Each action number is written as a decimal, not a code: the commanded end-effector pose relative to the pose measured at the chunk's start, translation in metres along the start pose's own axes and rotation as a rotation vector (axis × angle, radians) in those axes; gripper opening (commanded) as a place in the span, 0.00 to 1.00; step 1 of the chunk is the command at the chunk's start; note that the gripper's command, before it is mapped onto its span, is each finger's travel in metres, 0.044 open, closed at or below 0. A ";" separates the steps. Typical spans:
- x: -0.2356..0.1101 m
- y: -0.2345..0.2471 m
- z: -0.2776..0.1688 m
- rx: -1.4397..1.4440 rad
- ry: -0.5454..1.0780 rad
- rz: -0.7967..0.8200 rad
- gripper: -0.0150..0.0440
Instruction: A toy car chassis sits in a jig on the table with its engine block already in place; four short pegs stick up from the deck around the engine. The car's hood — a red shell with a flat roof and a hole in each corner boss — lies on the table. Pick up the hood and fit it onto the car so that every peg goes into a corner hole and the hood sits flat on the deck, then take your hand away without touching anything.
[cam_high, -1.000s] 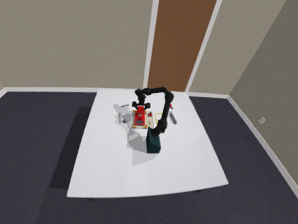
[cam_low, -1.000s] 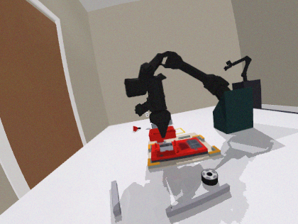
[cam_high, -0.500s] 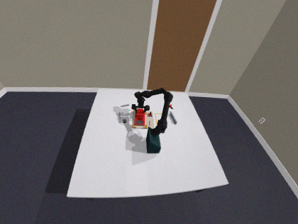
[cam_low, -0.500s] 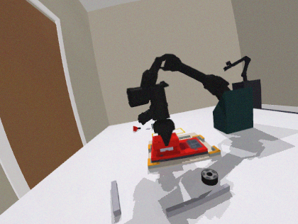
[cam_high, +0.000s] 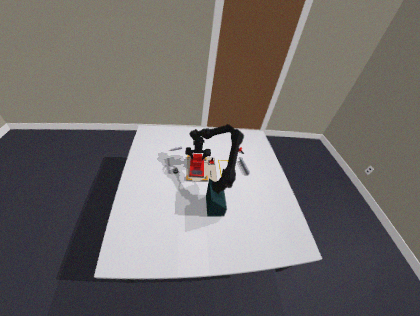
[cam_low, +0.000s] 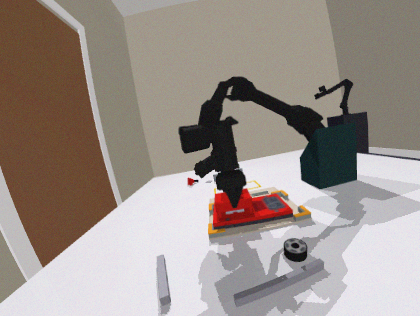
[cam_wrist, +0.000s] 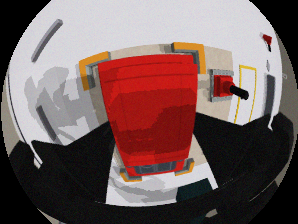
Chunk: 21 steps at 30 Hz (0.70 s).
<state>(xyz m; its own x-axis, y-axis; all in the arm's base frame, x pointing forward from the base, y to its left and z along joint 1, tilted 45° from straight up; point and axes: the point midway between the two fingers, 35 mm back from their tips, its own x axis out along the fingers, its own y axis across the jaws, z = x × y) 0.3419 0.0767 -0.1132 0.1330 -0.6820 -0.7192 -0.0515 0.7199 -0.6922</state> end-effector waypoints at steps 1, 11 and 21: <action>0.001 0.000 0.000 -0.006 -0.005 -0.004 0.25; 0.006 0.000 0.000 -0.006 -0.005 -0.004 0.25; 0.011 0.000 0.000 -0.006 -0.005 -0.005 0.25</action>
<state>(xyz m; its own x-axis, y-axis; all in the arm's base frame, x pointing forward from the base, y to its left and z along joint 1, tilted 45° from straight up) 0.3429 0.0700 -0.1202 0.1333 -0.6821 -0.7190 -0.0518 0.7197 -0.6924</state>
